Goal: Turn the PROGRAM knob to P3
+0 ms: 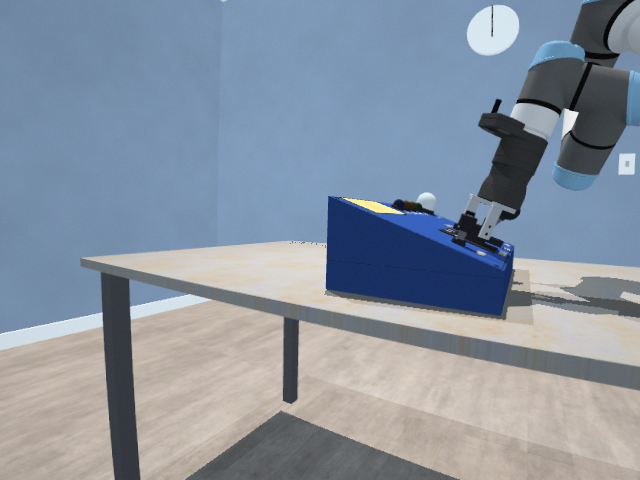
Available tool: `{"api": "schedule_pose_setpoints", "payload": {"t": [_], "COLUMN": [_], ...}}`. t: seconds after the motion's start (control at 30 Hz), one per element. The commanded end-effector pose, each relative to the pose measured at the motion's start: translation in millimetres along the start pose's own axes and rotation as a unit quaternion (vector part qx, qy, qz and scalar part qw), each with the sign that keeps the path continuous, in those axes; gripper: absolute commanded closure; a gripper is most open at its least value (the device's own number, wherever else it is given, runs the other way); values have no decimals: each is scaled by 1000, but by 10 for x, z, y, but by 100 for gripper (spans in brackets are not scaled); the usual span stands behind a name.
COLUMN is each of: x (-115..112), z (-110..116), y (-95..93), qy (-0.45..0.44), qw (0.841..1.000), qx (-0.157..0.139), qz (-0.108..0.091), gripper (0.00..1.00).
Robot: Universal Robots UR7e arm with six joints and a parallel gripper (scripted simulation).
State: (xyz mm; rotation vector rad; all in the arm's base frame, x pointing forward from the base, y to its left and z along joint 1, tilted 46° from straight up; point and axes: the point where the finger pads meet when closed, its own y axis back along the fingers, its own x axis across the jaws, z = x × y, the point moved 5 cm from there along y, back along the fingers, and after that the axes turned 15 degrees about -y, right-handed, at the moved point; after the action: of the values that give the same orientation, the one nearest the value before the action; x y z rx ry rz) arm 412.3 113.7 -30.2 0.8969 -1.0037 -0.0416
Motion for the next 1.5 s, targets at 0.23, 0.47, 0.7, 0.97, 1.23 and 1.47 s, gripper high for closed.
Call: {"api": "schedule_pose_setpoints", "payload": {"t": [0.23,0.47,0.7,0.97,1.23,1.47], "x": [2,2,2,2,2,2], "z": [-3,-2,-2,-2,-1,-1], "y": [179,335,601,842,1127,1298], "qy": [0,0,0,0,0,0], "qw": [1000,1000,1000,1000,1000,1000], "qx": [1,1,1,1,1,1], "qz": [0,0,0,0,0,0], "gripper": [0,0,0,0,0,0]}}
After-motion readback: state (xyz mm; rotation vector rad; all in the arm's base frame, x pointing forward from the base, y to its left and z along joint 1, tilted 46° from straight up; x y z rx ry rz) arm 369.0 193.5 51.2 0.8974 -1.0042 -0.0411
